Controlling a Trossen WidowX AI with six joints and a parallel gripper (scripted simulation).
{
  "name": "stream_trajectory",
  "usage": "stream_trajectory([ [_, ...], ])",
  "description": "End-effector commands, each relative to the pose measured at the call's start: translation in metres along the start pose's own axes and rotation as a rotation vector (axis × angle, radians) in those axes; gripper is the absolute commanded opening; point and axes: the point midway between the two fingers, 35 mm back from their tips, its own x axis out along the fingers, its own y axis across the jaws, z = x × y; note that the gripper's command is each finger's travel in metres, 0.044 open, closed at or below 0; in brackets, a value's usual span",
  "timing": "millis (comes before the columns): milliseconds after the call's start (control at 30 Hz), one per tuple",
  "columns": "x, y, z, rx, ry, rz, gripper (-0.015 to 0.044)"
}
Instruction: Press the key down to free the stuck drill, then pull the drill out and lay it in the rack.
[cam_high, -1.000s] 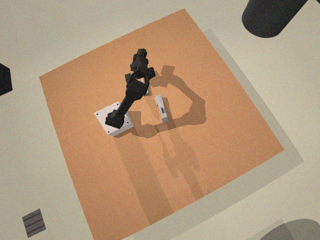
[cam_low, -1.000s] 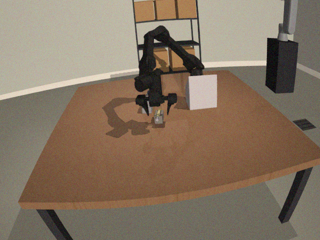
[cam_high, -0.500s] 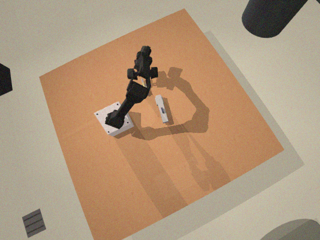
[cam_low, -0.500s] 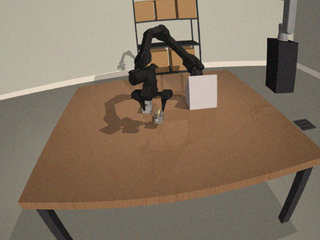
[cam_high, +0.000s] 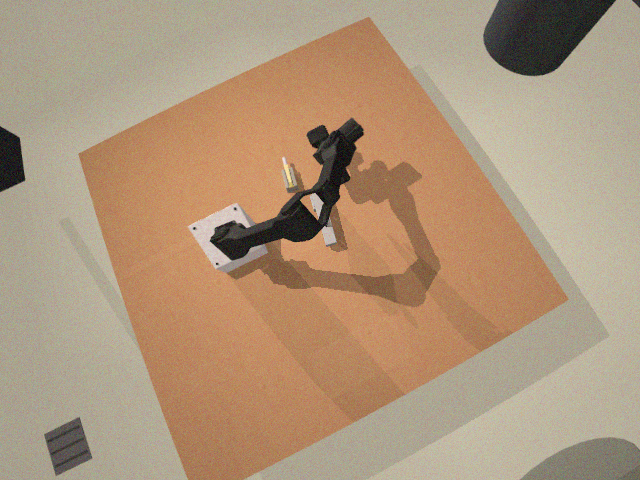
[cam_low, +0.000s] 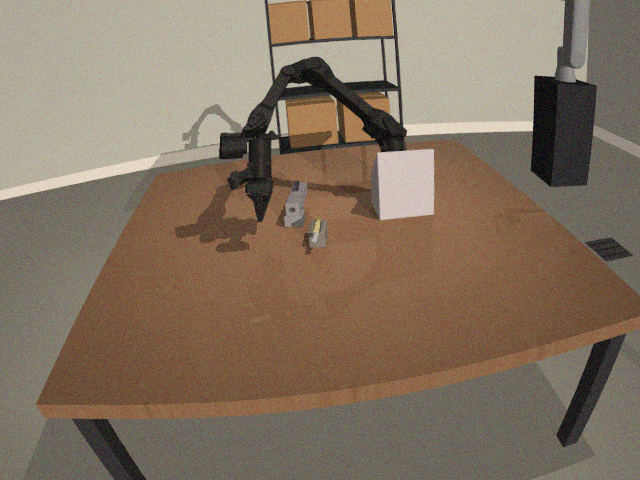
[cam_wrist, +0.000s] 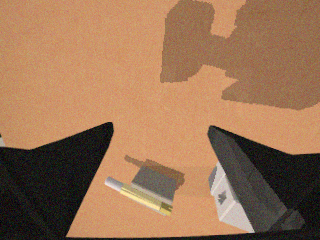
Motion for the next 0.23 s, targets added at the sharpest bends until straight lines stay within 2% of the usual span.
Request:
stream_trajectory([
  [0, -0.006, -0.043, 0.033, 0.370, -0.078, 0.055, 0.0440],
  [200, -0.016, -0.120, 0.067, 0.897, -0.191, 0.134, 0.0440],
])
